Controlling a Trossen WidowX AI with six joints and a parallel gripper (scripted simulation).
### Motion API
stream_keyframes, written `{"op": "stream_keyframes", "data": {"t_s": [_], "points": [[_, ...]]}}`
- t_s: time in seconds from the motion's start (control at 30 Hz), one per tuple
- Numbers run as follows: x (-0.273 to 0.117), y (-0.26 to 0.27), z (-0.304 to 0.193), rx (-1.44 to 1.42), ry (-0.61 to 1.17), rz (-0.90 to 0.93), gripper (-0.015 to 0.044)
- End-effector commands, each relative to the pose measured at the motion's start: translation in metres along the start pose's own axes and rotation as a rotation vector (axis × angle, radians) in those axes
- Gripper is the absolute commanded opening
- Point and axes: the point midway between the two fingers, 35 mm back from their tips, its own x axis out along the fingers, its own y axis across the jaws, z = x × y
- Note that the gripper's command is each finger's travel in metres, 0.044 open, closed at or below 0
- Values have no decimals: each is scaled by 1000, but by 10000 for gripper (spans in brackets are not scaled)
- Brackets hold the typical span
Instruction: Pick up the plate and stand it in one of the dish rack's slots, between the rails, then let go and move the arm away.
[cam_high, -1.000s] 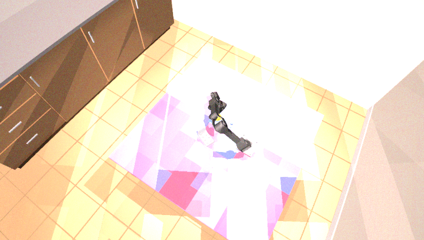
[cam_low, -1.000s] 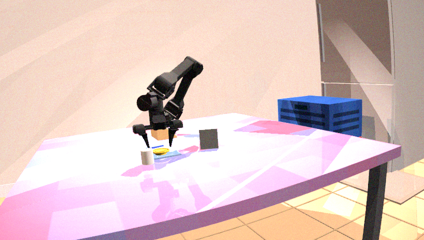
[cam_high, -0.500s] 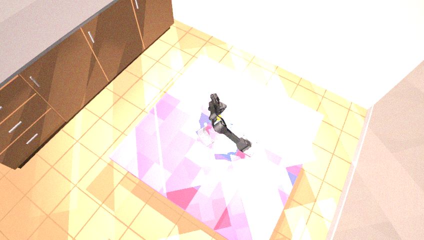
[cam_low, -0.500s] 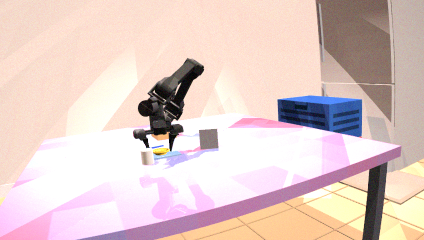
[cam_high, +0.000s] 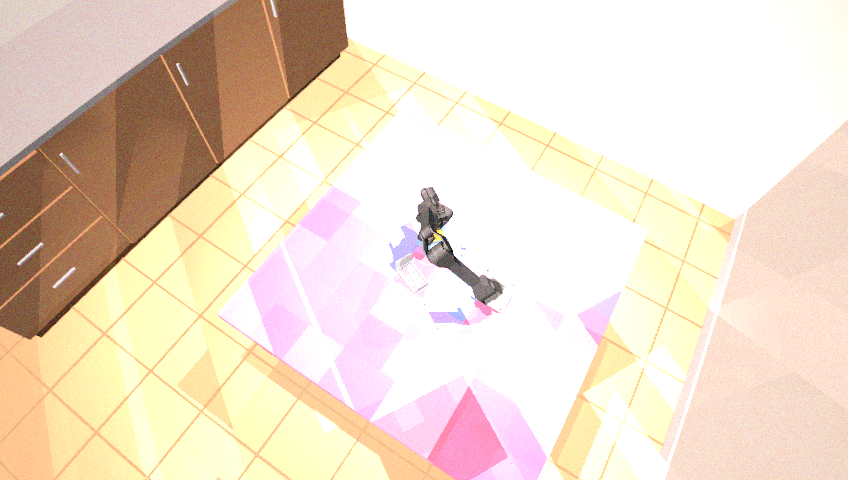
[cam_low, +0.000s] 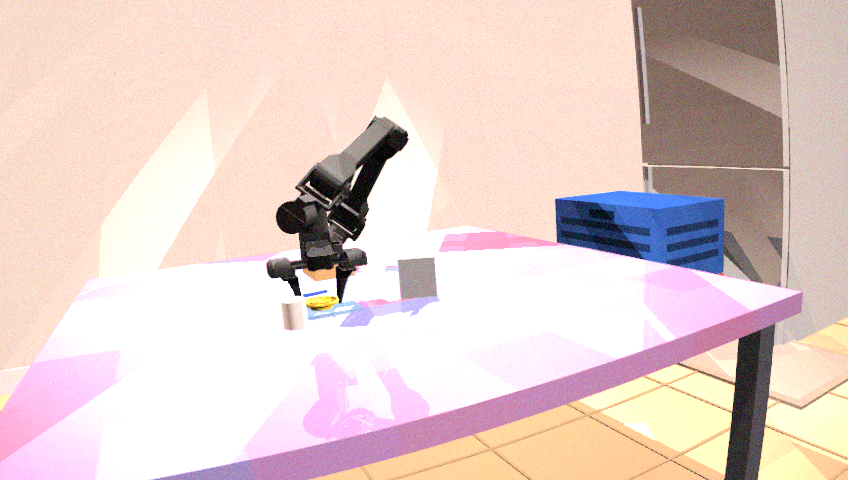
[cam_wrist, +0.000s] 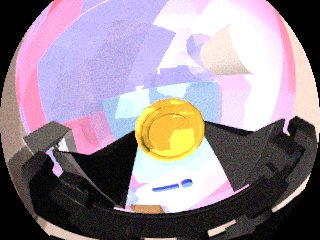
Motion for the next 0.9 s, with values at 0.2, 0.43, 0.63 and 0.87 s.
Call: {"op": "stream_keyframes", "data": {"t_s": [0.2,0.43,0.63,0.87], "points": [[-24,-3,4,6,2,-2,107],[-56,-5,8,6,2,-5,0],[-83,-5,9,7,3,-6,0],[-110,-6,9,7,3,-5,0]]}}
